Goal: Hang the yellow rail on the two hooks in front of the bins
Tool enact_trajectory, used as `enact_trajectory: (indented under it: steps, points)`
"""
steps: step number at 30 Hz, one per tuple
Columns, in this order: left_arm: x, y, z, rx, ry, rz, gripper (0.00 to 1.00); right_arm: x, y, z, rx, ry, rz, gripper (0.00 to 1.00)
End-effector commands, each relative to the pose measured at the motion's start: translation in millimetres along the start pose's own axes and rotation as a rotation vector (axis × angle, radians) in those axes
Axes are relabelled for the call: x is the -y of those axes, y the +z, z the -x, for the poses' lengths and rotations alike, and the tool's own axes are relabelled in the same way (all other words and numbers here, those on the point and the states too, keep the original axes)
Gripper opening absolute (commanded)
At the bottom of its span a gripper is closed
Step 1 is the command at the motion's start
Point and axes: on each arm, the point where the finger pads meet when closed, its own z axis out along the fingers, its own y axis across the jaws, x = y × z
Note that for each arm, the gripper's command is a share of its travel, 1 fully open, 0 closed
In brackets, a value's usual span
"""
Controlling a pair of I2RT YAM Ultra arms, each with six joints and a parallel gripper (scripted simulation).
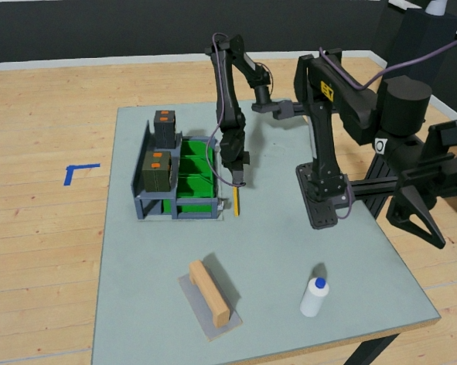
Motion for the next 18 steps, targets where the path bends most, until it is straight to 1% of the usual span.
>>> enact_trajectory:
  steps: [1,6,8,18]
  points:
    - [-2,-9,2,0.003,0.011,0.006,1.00,4,-37,17,0.053,0.007,-0.011,0.00]
    - [-2,-9,2,0.003,0.011,0.006,1.00,3,-55,16,0.053,0.007,-0.011,0.00]
    - [-2,-9,2,0.003,0.011,0.006,1.00,3,-55,16,0.053,0.007,-0.011,0.00]
    - [-2,-9,2,0.003,0.011,0.006,1.00,2,-81,14,0.053,0.007,-0.011,0.00]
